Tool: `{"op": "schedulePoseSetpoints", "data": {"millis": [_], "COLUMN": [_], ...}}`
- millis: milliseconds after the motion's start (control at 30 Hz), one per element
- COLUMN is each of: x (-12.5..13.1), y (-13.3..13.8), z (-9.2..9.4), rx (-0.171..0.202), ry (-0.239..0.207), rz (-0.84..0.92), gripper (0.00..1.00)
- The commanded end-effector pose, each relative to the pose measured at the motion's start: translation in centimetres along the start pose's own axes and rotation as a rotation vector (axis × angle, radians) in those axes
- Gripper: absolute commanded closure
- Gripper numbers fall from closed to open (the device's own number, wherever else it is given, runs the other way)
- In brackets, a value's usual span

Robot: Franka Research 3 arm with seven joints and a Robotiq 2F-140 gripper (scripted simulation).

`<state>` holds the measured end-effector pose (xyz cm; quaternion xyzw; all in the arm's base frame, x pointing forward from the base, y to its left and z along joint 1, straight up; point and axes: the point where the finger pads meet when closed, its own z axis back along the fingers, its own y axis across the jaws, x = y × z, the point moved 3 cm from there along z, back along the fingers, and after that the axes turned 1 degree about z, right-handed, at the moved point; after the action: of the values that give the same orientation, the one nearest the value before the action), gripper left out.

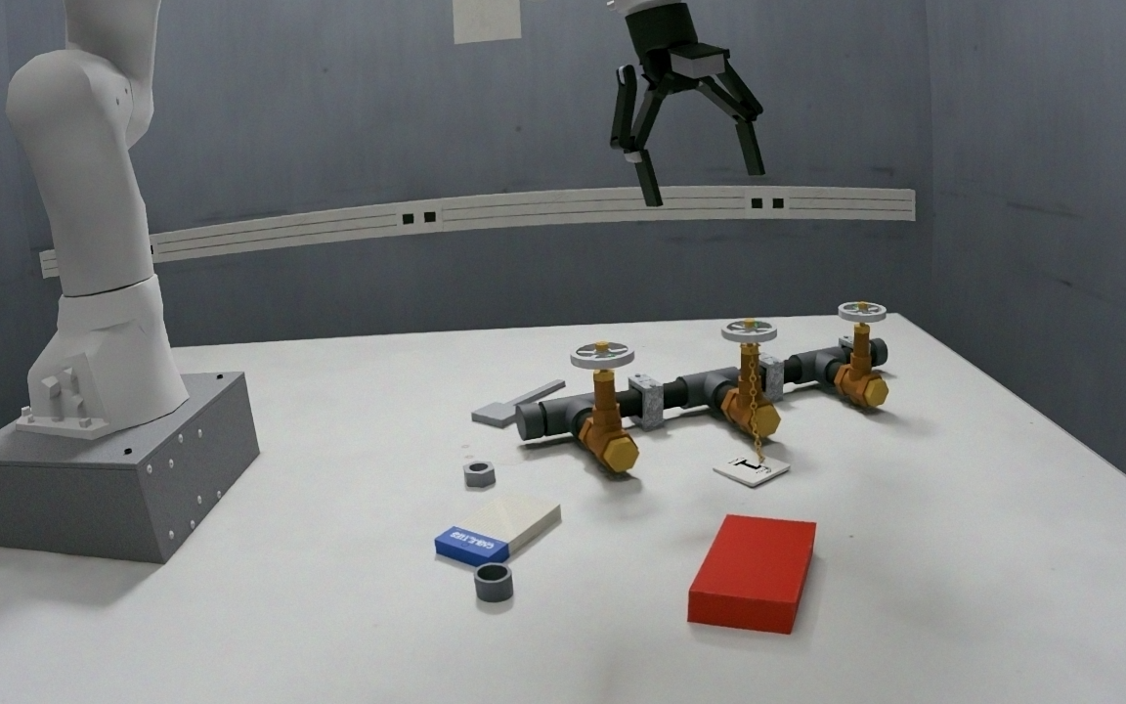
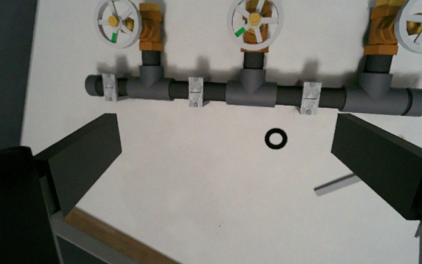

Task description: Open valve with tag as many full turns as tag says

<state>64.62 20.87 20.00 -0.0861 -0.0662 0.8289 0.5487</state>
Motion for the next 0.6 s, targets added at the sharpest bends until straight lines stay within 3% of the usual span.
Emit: {"op": "schedulePoseSetpoints", "data": {"millis": [0, 567], "x": [-0.4, -2.7], "y": [0.2, 0.8], "z": [-0.3, -1.3], "rx": [0.013, 0.041], "ry": [-0.005, -0.011], "rz": [0.107, 0.248], "gripper": [0.00, 0.00]}}
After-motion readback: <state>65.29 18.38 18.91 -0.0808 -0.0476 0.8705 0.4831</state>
